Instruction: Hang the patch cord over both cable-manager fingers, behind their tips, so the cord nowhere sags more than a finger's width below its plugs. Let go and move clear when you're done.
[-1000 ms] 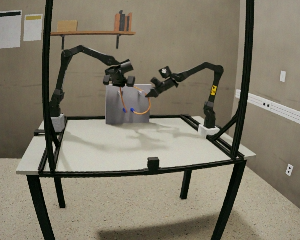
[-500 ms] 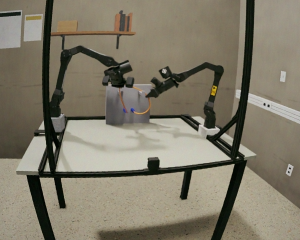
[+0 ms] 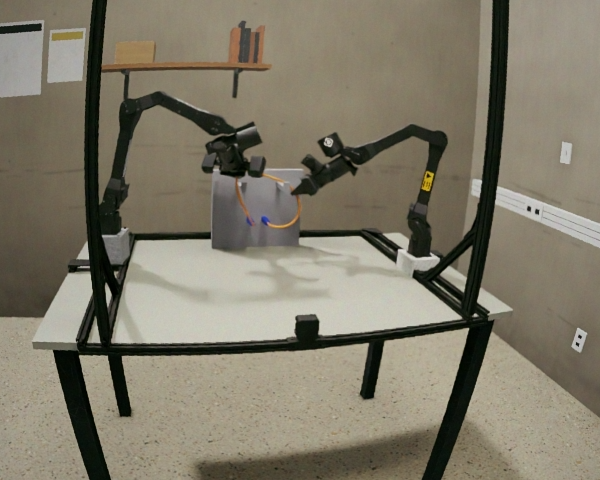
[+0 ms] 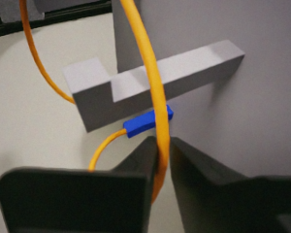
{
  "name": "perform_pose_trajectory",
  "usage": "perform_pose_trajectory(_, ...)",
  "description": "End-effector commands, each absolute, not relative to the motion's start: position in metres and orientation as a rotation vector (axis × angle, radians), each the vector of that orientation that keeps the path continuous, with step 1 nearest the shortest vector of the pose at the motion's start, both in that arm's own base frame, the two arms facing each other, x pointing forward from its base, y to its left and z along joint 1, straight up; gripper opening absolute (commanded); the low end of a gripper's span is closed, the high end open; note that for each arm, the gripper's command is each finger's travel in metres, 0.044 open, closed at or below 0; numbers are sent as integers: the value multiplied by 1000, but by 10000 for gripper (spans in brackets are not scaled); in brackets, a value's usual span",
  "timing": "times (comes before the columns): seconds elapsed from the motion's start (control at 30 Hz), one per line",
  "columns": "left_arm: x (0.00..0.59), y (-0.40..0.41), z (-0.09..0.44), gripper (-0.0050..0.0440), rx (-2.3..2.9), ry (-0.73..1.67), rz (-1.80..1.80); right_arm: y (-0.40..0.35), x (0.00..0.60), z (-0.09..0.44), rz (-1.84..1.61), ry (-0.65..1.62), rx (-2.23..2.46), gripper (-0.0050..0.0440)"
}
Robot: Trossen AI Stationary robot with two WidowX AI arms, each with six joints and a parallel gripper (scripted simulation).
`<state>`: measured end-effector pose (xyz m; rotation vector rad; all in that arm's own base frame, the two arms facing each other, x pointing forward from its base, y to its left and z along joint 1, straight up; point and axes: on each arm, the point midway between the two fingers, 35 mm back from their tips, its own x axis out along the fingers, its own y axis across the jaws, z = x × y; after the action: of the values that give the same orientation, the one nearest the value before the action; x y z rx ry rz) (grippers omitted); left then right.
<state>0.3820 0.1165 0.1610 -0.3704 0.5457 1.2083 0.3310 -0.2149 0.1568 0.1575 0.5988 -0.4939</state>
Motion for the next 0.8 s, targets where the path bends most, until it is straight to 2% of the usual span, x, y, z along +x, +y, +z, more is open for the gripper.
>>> perform_pose_trajectory(0.0, 378, 118, 171, 25, -389, 523, 1201, -216, 332, 167, -497, 573, 147, 40)
perform_pose_trajectory(0.77, 368, 116, 160, 25, -392, 511, 1199, -216, 332, 167, -497, 573, 147, 40)
